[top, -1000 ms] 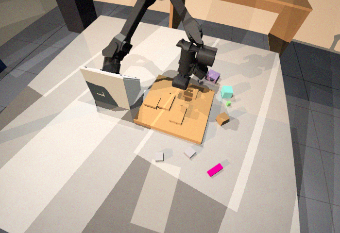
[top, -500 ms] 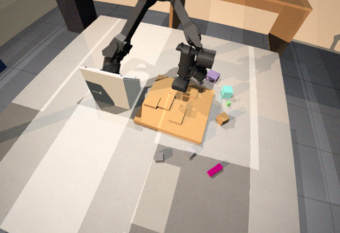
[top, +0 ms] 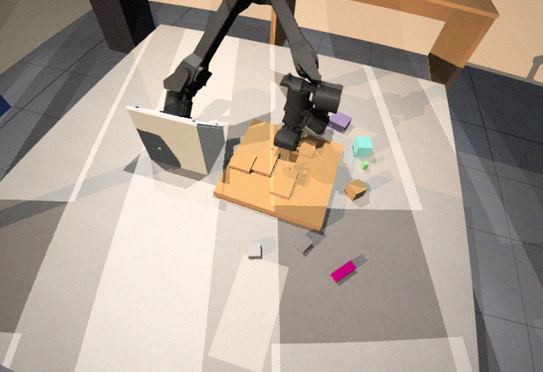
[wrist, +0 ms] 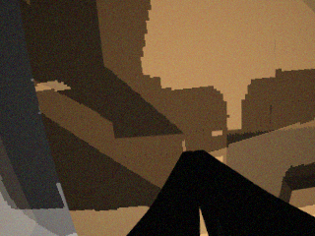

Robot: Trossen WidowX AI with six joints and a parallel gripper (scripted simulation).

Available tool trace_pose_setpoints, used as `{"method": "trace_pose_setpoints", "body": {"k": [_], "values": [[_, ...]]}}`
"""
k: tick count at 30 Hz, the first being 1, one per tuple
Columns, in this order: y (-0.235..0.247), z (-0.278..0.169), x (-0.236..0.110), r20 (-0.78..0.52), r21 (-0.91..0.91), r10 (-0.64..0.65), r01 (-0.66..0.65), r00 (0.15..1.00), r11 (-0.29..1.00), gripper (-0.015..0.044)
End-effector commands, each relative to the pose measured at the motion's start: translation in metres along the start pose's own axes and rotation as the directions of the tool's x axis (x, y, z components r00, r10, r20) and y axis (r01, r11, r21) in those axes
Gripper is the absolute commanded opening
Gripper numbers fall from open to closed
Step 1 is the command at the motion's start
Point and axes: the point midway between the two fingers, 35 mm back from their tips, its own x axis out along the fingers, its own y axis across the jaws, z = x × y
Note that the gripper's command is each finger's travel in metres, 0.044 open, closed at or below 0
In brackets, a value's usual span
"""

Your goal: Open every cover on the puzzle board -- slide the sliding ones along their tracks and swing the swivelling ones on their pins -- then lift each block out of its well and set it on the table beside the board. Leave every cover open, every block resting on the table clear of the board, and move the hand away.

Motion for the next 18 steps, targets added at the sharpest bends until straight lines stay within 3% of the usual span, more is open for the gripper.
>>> {"method": "trace_pose_setpoints", "body": {"k": [1, 18], "values": [[0.0, -0.003, 0.006, -0.007, 0.007, 0.005, -0.005, 1.0, 1.0, 0.0], [0.001, 0.012, 0.005, -0.007, 0.007, 0.005, -0.005, 1.0, 1.0, 0.0]]}}
